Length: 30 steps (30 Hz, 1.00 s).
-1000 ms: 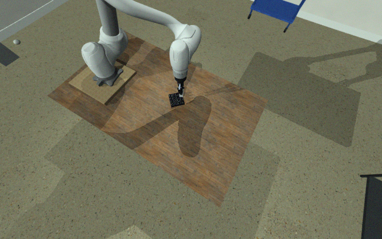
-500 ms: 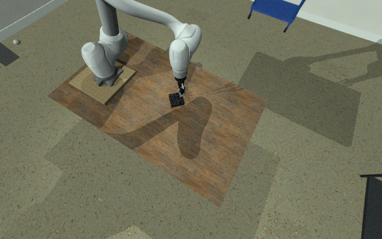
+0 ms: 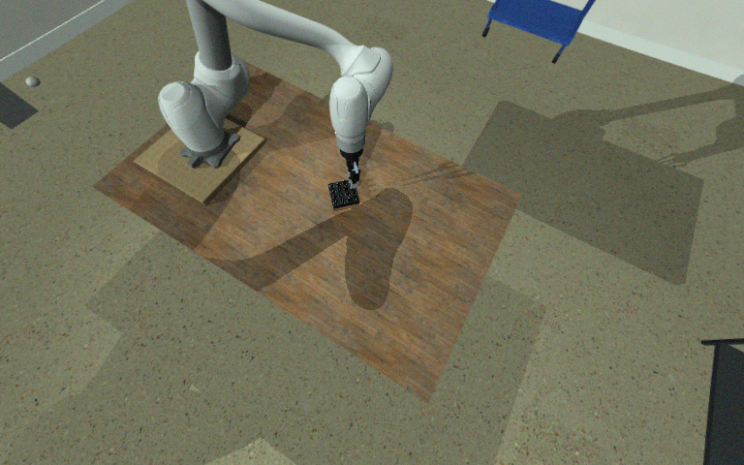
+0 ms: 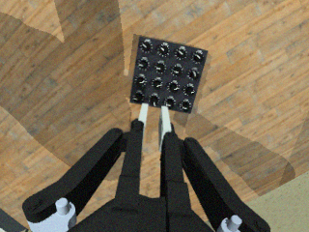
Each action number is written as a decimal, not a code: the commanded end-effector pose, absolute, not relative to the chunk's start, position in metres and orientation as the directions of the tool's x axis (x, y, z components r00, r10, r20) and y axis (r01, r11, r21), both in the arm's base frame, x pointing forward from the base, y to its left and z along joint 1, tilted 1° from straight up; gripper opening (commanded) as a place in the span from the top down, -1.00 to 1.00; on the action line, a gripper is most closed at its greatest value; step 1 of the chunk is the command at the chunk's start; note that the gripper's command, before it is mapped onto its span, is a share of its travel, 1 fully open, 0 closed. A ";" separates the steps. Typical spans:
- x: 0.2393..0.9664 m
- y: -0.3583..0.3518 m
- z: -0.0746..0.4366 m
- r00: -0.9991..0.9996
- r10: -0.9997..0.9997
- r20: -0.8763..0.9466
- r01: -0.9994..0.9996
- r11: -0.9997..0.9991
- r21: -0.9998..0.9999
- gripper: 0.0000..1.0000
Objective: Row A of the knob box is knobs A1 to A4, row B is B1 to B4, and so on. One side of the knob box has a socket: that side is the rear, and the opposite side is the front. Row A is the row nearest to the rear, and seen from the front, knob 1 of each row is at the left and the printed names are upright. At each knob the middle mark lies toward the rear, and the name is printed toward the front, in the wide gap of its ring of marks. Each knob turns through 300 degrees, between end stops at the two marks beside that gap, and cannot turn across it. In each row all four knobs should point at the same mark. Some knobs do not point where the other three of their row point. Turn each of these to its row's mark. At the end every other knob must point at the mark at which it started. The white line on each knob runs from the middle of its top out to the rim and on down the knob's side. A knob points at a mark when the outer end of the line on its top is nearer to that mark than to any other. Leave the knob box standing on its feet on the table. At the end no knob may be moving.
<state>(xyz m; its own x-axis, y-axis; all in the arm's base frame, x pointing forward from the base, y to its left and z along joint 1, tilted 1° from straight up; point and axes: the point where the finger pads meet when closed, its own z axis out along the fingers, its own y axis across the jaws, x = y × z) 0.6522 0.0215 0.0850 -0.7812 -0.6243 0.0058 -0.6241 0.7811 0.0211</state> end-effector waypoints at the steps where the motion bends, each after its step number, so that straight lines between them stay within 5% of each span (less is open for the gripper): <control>1: 0.652 0.022 0.085 -0.781 -0.624 0.006 -0.624 0.781 0.021 0.77; 30: 0.652 0.022 0.082 -0.781 -0.624 0.006 -0.624 0.781 0.021 0.77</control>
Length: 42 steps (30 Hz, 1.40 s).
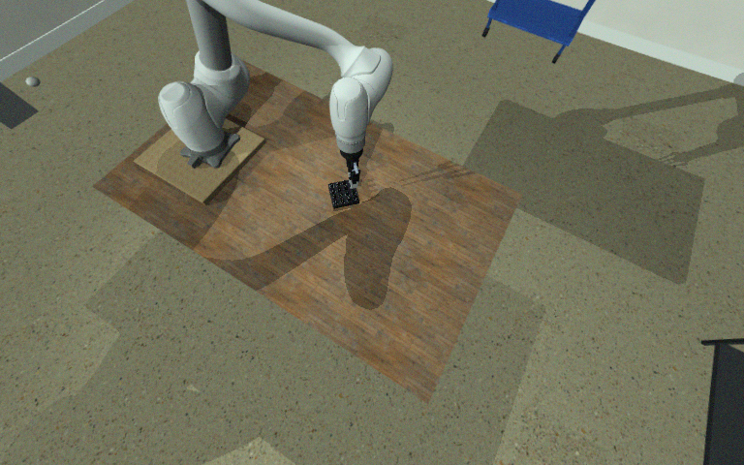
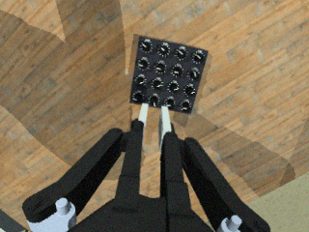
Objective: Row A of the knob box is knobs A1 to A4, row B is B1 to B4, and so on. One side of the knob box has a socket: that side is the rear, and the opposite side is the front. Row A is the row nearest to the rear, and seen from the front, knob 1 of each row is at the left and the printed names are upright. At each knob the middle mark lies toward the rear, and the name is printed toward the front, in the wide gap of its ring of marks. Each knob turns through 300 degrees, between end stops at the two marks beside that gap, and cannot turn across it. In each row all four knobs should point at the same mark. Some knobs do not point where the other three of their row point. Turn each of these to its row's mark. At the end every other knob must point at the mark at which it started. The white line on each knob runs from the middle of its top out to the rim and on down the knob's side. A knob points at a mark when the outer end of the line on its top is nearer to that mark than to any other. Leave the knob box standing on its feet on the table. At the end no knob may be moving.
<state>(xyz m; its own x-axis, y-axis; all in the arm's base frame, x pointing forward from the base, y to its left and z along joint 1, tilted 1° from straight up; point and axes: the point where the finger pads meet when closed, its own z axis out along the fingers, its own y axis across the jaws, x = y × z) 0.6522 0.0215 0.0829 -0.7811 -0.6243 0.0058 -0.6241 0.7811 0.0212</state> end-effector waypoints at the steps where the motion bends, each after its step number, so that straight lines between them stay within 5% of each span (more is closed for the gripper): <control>1: 0.652 0.022 0.082 -0.781 -0.624 0.006 -0.624 0.781 0.021 0.77; 42: 0.651 0.022 0.043 -0.781 -0.624 0.006 -0.624 0.781 0.021 0.77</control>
<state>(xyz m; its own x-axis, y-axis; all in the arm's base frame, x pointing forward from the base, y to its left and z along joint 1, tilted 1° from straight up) 0.6515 0.0218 0.0440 -0.7811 -0.6244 0.0057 -0.6242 0.7810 0.0213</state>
